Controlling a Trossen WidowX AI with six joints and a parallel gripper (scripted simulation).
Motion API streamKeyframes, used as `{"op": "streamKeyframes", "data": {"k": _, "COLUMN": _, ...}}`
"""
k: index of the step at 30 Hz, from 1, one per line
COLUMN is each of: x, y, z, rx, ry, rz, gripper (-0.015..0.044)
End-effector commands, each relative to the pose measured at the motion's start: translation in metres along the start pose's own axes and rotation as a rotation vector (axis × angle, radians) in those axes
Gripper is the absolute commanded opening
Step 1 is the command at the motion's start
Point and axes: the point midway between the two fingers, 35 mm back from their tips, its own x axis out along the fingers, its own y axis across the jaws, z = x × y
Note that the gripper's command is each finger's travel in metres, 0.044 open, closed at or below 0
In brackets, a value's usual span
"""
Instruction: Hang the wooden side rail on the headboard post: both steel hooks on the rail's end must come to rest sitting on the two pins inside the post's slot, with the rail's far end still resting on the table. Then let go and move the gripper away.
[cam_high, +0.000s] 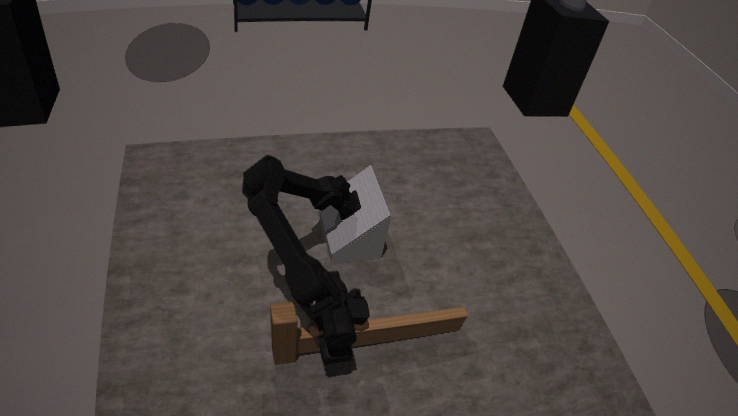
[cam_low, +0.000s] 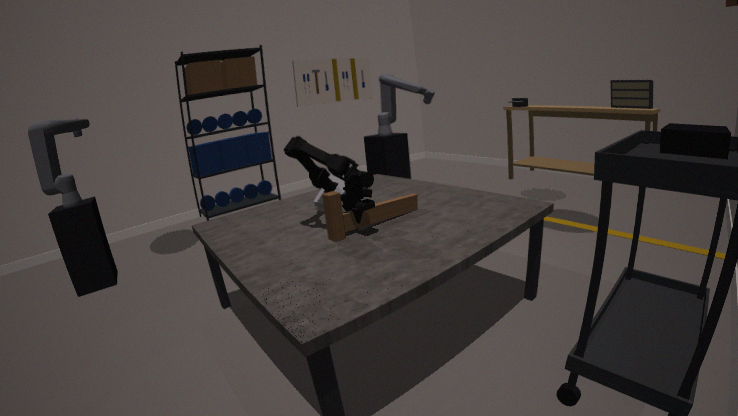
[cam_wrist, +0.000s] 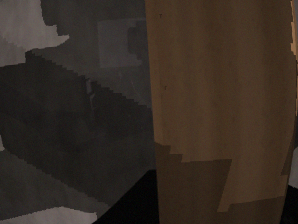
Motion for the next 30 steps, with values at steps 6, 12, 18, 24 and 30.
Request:
{"op": "streamKeyframes", "data": {"k": 6, "x": -0.005, "y": -0.003, "z": -0.0032, "rx": 0.003, "ry": 0.002, "rz": -0.017, "gripper": 0.0}}
{"op": "streamKeyframes", "data": {"k": 12, "x": -0.004, "y": -0.003, "z": -0.0032, "rx": 0.003, "ry": 0.002, "rz": -0.017, "gripper": 0.0}}
{"op": "streamKeyframes", "data": {"k": 18, "x": -0.003, "y": -0.003, "z": -0.0032, "rx": 0.003, "ry": 0.002, "rz": -0.017, "gripper": 0.0}}
{"op": "streamKeyframes", "data": {"k": 24, "x": -0.002, "y": -0.003, "z": -0.0033, "rx": 0.003, "ry": 0.002, "rz": -0.017, "gripper": 0.0}}
{"op": "streamKeyframes", "data": {"k": 30, "x": -0.0011, "y": -0.003, "z": -0.0033, "rx": 0.003, "ry": 0.002, "rz": -0.017, "gripper": 0.0}}
